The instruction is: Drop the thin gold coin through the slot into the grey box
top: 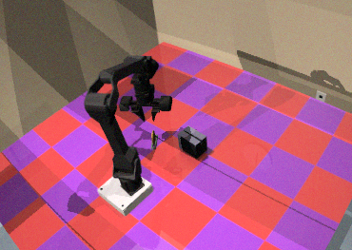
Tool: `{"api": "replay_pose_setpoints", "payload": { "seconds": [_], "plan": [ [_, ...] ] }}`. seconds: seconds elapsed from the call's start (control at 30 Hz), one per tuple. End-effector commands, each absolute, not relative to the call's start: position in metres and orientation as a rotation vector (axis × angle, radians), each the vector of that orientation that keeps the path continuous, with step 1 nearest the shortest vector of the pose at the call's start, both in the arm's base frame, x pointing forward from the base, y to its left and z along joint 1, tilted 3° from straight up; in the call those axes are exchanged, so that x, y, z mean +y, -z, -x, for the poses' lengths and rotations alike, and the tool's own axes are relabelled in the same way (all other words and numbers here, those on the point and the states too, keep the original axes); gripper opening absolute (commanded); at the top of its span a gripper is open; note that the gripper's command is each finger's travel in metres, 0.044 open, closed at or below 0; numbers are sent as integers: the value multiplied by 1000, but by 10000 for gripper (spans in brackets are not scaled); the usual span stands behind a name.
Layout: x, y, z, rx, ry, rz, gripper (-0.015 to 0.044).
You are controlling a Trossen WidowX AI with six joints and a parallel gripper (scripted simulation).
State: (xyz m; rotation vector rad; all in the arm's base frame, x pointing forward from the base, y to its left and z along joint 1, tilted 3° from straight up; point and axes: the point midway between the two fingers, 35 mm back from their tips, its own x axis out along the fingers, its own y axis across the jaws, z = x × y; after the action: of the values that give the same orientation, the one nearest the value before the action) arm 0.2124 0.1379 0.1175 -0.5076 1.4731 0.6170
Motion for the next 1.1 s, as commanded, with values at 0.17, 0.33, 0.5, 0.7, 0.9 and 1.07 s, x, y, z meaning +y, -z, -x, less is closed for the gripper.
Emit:
{"api": "replay_pose_setpoints", "payload": {
  "seconds": [0.17, 0.33, 0.5, 0.7, 0.9, 1.07],
  "plan": [
    [138, -102, -218, 1477, -640, 546, 161],
    [139, -84, -217, 1477, -640, 546, 161],
    [140, -69, -216, 1477, -640, 546, 161],
    [140, -62, -216, 1477, -640, 546, 161],
    [141, -52, -217, 1477, -640, 546, 161],
    [142, -44, -217, 1477, -640, 546, 161]
  ]
}}
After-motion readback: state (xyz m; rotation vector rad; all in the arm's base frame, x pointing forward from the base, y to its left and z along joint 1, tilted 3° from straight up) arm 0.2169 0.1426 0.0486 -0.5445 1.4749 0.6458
